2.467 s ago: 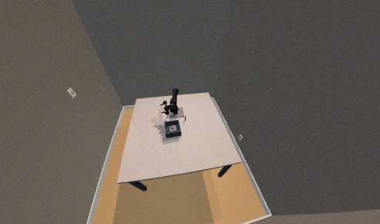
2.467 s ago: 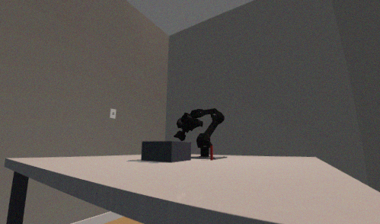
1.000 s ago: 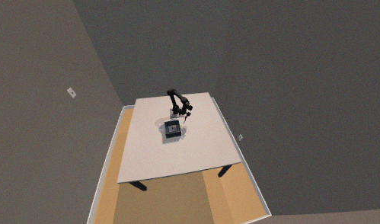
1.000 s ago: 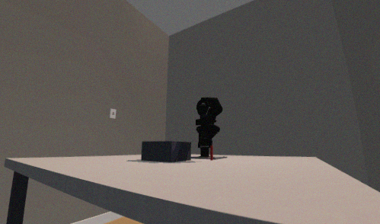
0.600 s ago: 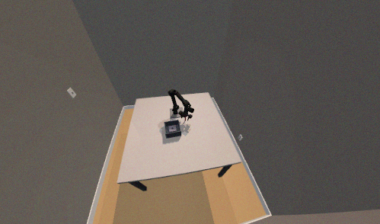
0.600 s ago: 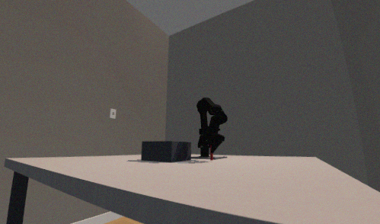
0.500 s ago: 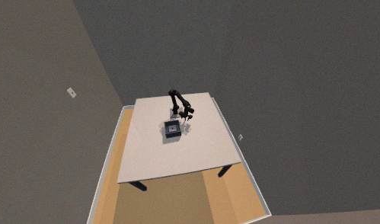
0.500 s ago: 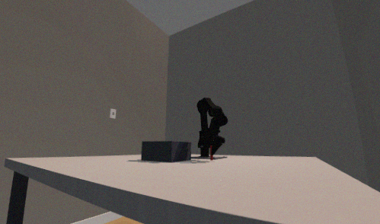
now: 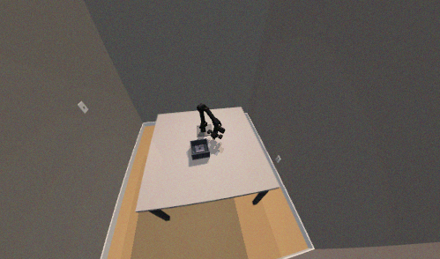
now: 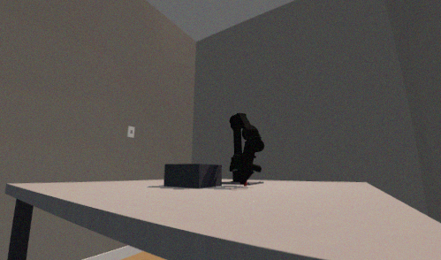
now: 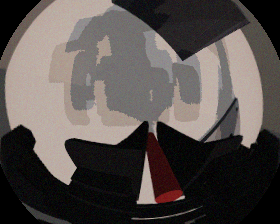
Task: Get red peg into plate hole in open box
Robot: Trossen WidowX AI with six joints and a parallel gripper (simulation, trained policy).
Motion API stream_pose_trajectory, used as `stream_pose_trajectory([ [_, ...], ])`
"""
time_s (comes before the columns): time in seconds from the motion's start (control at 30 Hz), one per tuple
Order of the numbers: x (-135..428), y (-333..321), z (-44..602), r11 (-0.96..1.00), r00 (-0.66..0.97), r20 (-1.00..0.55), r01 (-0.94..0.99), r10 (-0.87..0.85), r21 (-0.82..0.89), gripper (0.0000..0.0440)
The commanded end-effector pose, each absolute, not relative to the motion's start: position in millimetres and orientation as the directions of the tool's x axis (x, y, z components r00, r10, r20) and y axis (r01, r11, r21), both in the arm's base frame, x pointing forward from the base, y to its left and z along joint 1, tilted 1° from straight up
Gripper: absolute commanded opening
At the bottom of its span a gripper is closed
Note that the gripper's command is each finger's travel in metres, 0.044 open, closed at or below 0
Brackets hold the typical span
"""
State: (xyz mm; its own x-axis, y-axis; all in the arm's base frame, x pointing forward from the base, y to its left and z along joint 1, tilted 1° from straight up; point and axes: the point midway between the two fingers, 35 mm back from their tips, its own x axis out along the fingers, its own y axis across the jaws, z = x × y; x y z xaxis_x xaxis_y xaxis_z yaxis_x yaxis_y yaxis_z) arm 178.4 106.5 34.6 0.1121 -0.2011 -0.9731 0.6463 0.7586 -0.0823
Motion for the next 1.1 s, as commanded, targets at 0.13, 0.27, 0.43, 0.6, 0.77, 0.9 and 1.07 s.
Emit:
stream_pose_trajectory([
  [0.13, 185, 95, 53, 0.754, 0.131, -0.958, 0.647, -0.257, -0.114, 0.0],
  [0.27, 190, 88, 72, 0.752, 0.159, -0.948, 0.65, -0.277, -0.111, 0.0],
  [0.43, 199, 80, 100, 0.74, 0.2, -0.935, 0.667, -0.292, -0.088, 0.0],
  [0.6, 209, 69, 124, 0.708, 0.232, -0.921, 0.703, -0.313, -0.064, 0.0],
  [0.77, 221, 53, 138, 0.662, 0.25, -0.907, 0.748, -0.339, -0.041, 0.0],
  [0.9, 232, 40, 147, 0.624, 0.262, -0.896, 0.781, -0.357, -0.02, 0.0],
  [1.07, 245, 22, 154, 0.579, 0.269, -0.885, 0.815, -0.379, 0.0, 0.0],
])
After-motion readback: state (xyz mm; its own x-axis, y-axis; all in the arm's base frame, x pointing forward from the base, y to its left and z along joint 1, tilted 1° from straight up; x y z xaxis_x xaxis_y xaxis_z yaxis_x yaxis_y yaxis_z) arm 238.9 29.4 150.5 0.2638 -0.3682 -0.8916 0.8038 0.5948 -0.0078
